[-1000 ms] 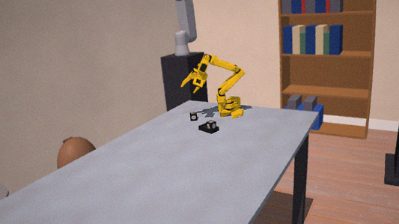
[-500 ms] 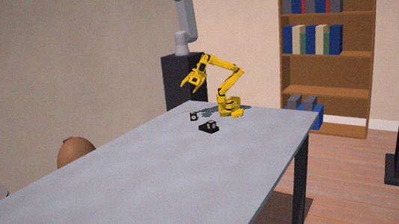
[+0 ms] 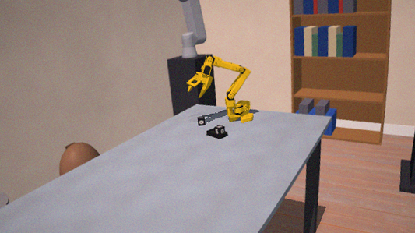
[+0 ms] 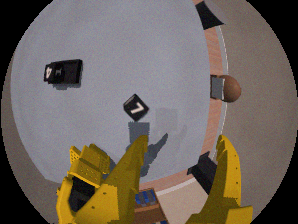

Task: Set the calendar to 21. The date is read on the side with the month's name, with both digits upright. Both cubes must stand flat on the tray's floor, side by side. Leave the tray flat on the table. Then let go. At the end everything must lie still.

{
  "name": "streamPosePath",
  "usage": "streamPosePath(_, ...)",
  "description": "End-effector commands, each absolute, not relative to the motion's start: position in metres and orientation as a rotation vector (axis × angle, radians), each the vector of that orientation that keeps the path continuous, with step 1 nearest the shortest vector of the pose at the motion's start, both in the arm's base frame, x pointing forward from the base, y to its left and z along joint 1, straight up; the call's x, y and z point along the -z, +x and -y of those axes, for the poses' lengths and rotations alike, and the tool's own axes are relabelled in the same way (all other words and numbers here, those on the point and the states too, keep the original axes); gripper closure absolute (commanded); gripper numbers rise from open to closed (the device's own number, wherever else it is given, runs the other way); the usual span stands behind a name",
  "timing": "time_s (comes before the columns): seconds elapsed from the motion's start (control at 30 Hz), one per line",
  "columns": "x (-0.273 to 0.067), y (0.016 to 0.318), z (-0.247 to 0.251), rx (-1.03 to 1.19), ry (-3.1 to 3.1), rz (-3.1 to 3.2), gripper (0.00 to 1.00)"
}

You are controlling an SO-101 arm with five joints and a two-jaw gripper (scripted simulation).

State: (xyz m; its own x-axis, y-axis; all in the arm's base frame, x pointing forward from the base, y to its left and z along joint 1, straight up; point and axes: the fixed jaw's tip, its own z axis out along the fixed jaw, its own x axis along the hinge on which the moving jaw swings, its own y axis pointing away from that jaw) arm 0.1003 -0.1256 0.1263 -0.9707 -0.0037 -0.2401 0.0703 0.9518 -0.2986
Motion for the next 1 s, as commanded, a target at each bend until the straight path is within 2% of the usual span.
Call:
streamPosePath(0.0,-0.132,0.107,0.128,0.411,0.272,-2.83,0.65)
streamPosePath(0.6,-0.128,0.121,0.131,0.202,1.038,-2.684,0.65)
streamPosePath(0.97,-0.126,0.126,0.132,0.149,1.265,-2.607,0.65)
